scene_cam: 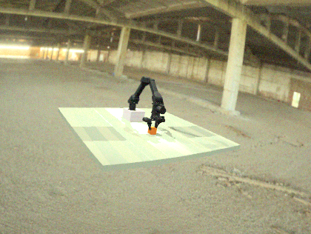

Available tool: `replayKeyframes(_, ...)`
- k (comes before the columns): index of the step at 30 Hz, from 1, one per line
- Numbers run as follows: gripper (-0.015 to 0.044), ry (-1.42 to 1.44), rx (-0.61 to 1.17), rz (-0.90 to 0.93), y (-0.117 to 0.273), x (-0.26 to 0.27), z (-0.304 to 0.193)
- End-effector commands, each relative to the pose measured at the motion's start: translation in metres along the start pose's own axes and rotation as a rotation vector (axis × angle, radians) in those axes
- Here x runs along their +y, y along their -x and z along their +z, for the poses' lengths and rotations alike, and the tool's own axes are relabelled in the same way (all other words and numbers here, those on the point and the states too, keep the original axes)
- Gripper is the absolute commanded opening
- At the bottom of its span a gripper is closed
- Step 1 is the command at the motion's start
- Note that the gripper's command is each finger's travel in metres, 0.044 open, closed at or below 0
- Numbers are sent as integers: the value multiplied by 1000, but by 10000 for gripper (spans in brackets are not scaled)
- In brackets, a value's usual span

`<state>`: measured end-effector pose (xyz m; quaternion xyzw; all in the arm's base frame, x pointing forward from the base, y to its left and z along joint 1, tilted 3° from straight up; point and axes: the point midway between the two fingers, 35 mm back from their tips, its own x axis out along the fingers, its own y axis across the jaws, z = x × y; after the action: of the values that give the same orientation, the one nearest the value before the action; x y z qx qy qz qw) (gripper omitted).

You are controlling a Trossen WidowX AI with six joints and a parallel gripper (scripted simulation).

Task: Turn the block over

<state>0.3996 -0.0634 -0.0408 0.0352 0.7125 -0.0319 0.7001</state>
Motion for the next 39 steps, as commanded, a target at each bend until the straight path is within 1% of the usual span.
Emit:
replayKeyframes(1, 77, -1, 3, -3, 0, 0, -1)
replayKeyframes(4, 0, -1, 3, -3, 17, 0, 0)
replayKeyframes(7, 0, -1, 3, -3, 28, 0, 0)
replayKeyframes(15, 0, -1, -6, -3, 28, 0, 0)
replayKeyframes(39, 0, -3, -350, -2, 18, -1, 2)
